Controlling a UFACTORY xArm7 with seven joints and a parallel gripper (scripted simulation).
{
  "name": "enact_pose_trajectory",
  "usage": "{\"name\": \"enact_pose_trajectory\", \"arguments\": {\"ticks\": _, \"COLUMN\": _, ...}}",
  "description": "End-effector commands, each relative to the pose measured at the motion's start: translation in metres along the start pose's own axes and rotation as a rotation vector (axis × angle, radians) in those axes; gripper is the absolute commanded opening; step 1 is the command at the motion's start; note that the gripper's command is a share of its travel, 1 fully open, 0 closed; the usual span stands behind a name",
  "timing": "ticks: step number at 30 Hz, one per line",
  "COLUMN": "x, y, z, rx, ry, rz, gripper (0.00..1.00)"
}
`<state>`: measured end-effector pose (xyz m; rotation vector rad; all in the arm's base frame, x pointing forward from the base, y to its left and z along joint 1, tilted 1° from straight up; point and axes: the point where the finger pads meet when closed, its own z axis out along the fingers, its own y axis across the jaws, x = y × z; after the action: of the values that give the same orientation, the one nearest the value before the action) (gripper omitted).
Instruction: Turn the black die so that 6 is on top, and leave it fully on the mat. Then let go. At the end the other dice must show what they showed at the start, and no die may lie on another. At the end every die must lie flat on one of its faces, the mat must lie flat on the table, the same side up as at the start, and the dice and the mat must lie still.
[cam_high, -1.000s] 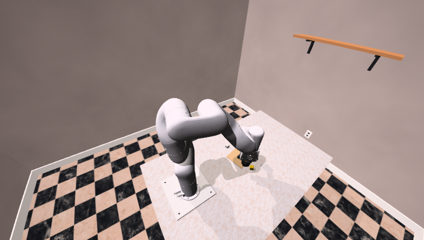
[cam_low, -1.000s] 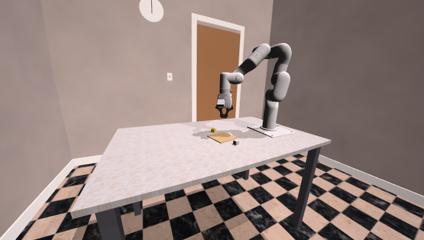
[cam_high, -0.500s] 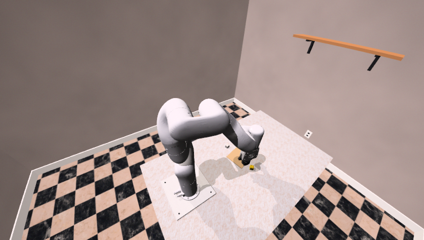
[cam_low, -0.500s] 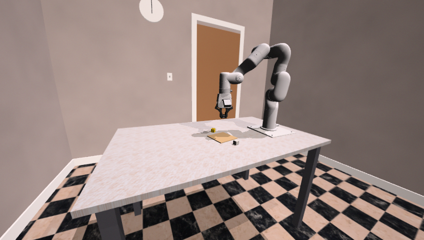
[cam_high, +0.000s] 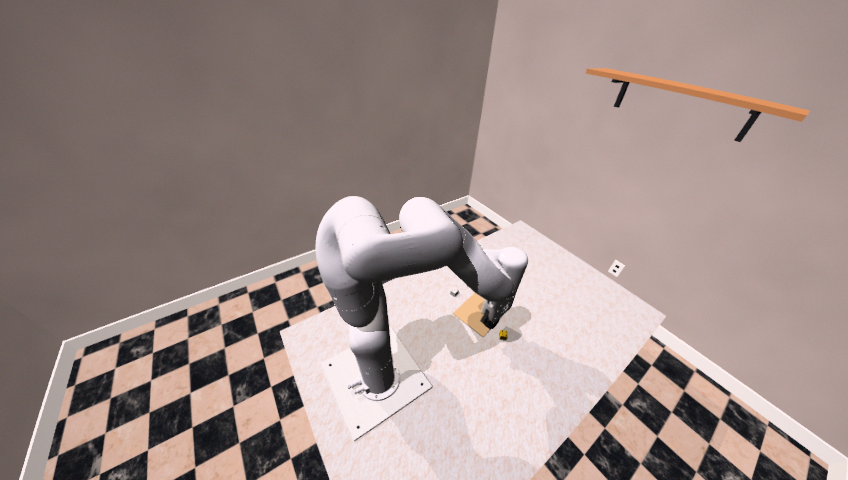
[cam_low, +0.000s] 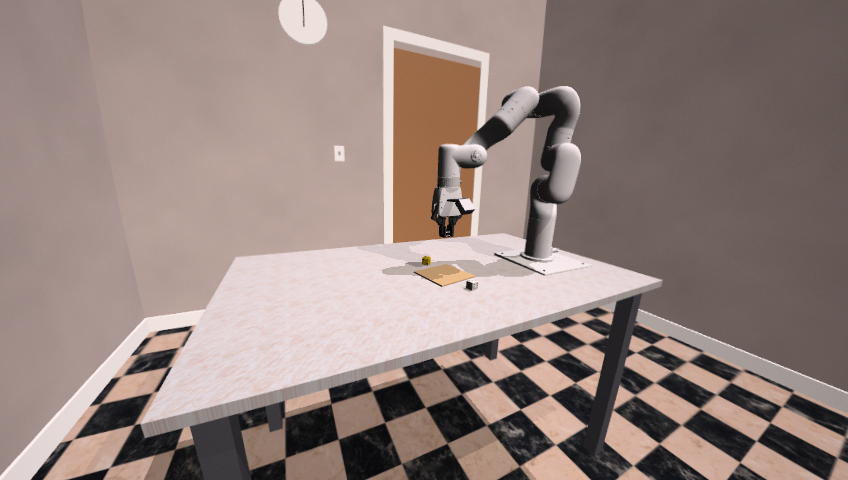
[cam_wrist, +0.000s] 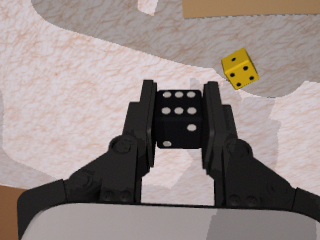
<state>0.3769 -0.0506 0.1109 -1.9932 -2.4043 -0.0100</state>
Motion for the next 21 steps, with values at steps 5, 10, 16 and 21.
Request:
{"name": "enact_pose_trajectory", "arguments": {"ticks": 5, "x": 0.004, "y": 0.006, "z": -0.001, "rx": -0.01, "ry": 0.011, "rz": -0.263, "gripper": 0.21}}
{"name": "enact_pose_trajectory", "arguments": {"ticks": 10, "x": 0.006, "y": 0.009, "z": -0.001, "rx": -0.011, "ry": 0.011, "rz": -0.399, "gripper": 0.21}}
{"name": "enact_pose_trajectory", "arguments": {"ticks": 16, "x": 0.009, "y": 0.012, "z": -0.001, "rx": -0.012, "ry": 0.01, "rz": -0.565, "gripper": 0.21}}
{"name": "enact_pose_trajectory", "arguments": {"ticks": 21, "x": 0.011, "y": 0.014, "z": -0.001, "rx": -0.013, "ry": 0.01, "rz": -0.692, "gripper": 0.21}}
